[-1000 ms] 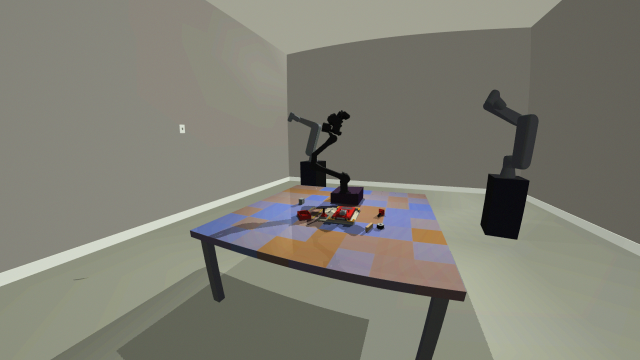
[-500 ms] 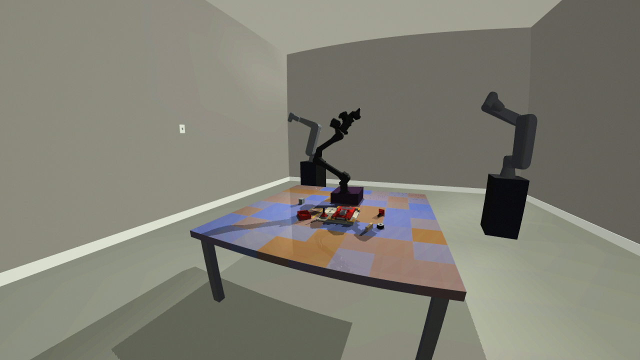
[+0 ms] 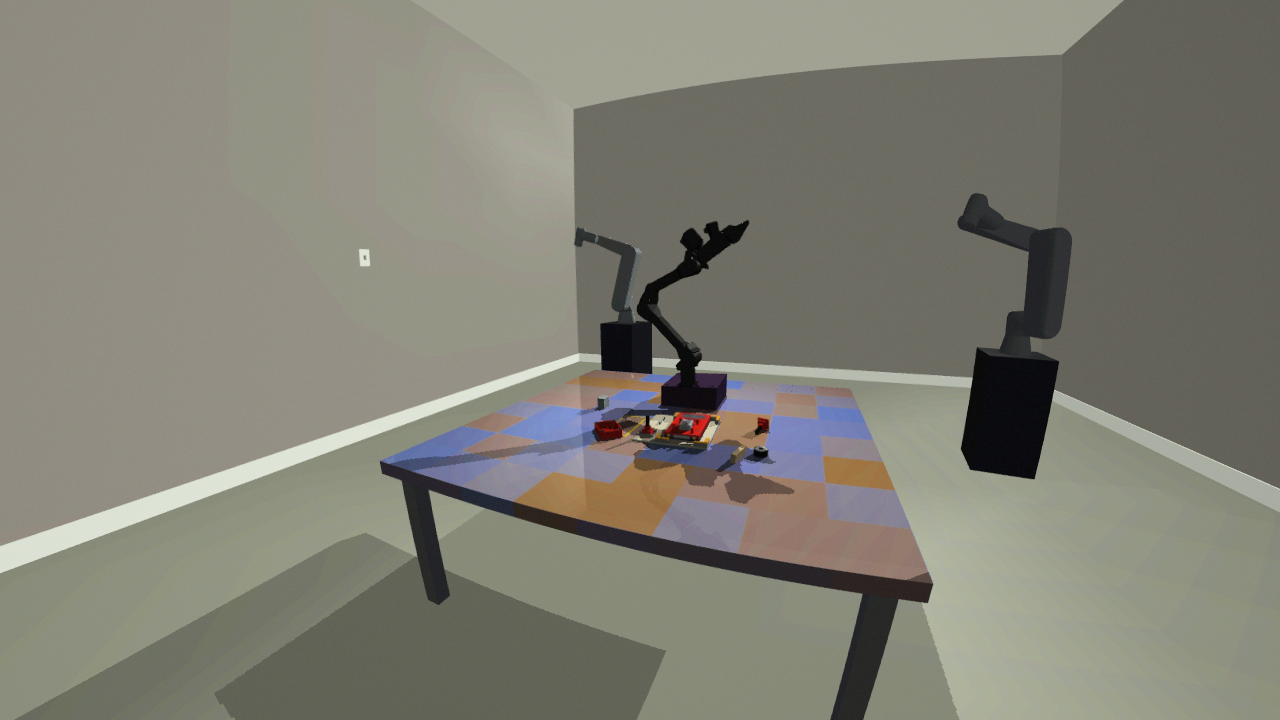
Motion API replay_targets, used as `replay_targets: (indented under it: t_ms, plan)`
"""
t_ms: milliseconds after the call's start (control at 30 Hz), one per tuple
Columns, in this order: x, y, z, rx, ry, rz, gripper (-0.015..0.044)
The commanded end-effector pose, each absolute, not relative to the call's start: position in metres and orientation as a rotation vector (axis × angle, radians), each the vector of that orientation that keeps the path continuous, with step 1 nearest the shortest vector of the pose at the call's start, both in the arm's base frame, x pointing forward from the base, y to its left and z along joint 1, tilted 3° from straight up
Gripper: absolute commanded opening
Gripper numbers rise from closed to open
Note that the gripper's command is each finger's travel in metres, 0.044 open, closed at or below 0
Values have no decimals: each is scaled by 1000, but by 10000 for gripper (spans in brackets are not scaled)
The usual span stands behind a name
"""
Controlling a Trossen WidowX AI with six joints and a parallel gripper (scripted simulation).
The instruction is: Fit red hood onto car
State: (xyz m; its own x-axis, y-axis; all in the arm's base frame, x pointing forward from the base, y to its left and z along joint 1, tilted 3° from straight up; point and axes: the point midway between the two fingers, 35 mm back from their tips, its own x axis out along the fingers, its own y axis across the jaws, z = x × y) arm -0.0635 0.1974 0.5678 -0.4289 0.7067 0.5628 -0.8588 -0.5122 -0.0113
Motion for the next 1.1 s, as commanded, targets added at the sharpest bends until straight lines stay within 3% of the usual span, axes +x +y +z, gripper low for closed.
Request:
replay_targets:
  t_ms: [0,500,1067]
  plan:
    - [-46,223,561,535,-353,1945,440]
    - [57,308,507,169,-234,1572,440]
    - [190,323,437,-119,-46,1222,440]
